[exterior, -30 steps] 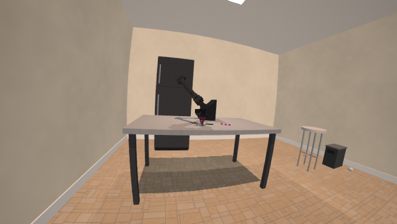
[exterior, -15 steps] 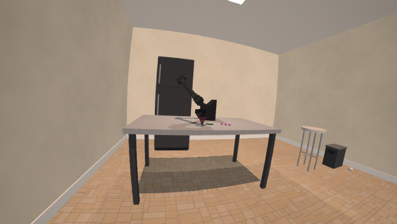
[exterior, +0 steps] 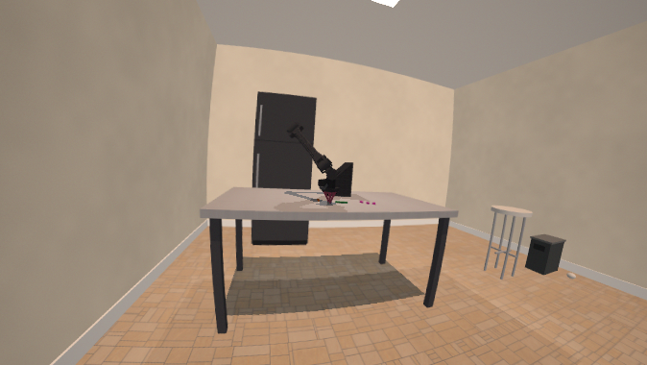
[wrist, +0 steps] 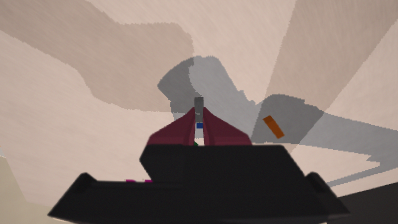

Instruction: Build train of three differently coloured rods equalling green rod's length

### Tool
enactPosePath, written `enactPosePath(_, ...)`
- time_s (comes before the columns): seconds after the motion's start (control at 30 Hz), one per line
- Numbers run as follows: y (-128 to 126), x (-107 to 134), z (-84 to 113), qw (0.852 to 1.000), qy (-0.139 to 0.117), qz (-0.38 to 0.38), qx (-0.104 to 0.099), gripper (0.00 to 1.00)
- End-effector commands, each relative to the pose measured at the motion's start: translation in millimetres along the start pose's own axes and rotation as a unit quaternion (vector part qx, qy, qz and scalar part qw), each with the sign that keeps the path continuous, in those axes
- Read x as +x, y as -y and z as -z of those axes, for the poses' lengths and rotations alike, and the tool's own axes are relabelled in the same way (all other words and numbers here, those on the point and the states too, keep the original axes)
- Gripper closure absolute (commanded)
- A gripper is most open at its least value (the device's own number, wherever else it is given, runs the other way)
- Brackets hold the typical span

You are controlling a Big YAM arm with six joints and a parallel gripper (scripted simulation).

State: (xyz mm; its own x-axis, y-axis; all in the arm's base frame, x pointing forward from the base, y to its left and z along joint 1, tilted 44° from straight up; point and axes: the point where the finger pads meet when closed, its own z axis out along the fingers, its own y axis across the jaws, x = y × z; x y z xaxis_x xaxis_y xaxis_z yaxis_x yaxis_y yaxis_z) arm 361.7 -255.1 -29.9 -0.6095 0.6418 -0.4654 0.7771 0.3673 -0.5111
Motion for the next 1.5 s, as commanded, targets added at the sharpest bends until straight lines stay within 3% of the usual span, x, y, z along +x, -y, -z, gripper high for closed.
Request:
enactPosePath(0.0, -2.8, -9.2, 5.5, 1.0, 0.009, 0.001, -0.007, 0.96)
enactPosePath(1.13, -2.8, -9.2, 5.5, 1.0, 0.009, 0.001, -0.007, 0.96)
enactPosePath(1.47, -2.8, -9.2, 5.5, 1.0, 0.009, 0.001, -0.007, 0.8)
